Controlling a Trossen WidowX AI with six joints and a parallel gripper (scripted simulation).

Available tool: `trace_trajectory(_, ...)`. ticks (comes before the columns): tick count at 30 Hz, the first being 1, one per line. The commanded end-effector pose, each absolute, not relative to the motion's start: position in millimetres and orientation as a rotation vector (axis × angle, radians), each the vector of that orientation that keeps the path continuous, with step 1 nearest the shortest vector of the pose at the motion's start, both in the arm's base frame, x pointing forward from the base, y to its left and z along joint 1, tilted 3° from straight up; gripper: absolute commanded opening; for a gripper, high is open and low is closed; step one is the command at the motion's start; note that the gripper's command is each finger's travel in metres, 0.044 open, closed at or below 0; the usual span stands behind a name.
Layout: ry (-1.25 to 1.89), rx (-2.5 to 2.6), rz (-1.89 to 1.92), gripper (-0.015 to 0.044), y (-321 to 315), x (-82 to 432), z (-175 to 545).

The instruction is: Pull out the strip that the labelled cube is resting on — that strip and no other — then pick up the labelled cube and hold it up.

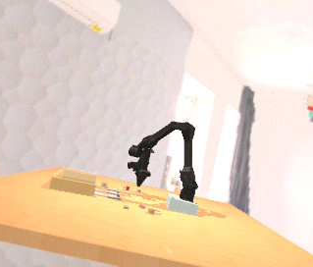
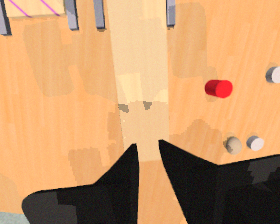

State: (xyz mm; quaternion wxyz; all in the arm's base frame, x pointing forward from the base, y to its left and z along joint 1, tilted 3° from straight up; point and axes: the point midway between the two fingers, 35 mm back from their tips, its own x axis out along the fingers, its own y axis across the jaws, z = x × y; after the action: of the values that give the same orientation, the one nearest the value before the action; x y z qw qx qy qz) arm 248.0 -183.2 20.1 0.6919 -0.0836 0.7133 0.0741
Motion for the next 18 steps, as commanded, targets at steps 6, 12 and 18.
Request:
trace_trajectory(6,1.592,-0.218,0.196,0.0315,-177.2,281.4,23.1)
trace_trajectory(12,1.590,-0.218,0.196,0.0440,-173.5,303.8,25.3)
trace_trajectory(18,1.588,-0.218,0.196,0.0440,-169.5,325.8,27.5)
